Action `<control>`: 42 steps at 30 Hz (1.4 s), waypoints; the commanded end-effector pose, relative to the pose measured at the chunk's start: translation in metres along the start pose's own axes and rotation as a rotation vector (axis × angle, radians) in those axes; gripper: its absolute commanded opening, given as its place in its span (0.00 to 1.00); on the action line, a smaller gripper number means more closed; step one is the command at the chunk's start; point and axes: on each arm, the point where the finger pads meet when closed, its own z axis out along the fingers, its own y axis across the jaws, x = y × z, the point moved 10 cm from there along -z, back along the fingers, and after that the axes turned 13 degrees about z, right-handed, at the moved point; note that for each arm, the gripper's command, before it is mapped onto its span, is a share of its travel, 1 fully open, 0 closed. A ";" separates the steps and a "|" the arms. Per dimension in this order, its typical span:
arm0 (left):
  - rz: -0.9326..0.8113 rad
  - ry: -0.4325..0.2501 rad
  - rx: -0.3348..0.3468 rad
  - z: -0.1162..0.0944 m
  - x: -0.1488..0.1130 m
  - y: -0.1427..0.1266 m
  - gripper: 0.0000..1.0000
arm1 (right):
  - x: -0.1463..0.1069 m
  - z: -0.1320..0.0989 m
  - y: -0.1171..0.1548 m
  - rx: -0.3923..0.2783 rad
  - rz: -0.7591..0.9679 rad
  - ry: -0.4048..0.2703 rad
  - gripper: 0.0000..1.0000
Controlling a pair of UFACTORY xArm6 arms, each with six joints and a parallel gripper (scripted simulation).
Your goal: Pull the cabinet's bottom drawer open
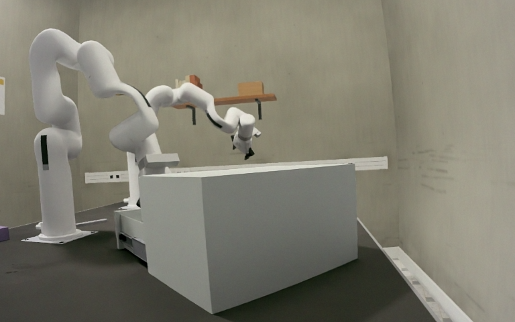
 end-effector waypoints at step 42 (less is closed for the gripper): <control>-0.004 0.003 -0.001 -0.001 0.001 -0.002 1.00 | 0.026 -0.037 -0.007 0.003 0.002 0.001 0.60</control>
